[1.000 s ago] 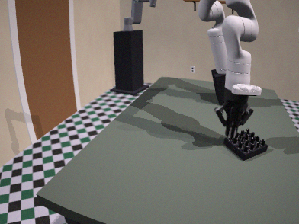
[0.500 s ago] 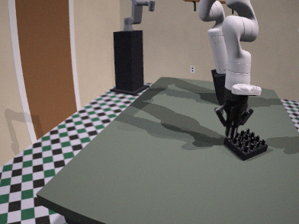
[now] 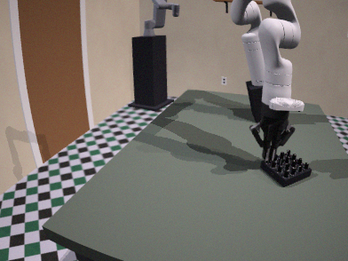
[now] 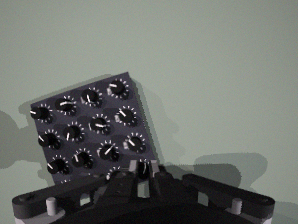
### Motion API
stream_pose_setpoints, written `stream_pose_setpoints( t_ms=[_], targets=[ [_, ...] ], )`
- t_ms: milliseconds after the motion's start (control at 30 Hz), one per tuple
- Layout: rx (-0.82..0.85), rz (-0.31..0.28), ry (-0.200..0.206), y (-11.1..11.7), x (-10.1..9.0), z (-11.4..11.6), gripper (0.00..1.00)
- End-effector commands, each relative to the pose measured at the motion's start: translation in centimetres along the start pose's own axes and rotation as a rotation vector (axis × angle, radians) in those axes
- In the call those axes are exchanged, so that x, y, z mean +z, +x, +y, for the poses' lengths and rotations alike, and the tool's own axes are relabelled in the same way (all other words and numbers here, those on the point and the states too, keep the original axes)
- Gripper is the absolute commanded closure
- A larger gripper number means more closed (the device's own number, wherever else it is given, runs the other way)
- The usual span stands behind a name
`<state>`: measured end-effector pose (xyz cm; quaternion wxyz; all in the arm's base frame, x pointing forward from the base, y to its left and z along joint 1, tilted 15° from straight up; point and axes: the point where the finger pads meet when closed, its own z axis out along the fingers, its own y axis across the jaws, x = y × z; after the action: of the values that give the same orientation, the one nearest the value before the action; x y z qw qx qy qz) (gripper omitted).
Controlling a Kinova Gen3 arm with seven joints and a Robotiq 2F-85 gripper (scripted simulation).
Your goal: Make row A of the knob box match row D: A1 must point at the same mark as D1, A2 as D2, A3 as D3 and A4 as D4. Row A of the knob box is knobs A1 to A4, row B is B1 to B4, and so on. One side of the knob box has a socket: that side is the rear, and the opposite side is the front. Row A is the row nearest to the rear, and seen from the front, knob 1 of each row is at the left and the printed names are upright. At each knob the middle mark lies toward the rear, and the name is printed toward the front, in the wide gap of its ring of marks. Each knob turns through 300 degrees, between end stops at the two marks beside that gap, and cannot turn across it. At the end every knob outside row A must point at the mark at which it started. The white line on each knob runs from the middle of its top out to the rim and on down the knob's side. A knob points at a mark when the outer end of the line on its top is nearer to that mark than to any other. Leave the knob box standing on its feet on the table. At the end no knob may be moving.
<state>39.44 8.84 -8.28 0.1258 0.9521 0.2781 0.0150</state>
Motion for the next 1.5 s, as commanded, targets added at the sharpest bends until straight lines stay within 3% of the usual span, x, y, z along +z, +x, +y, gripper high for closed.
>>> stream_pose_setpoints(
  t_ms=[0, 633, 1467],
  targets=[
    [0.009, 0.001, 0.000, 0.04, -0.04, -0.01, 0.92],
    [0.228, 0.001, 0.000, 0.04, -0.04, -0.01, 0.92],
    [0.800, 0.001, 0.000, 0.04, -0.04, -0.01, 0.92]
  ],
)
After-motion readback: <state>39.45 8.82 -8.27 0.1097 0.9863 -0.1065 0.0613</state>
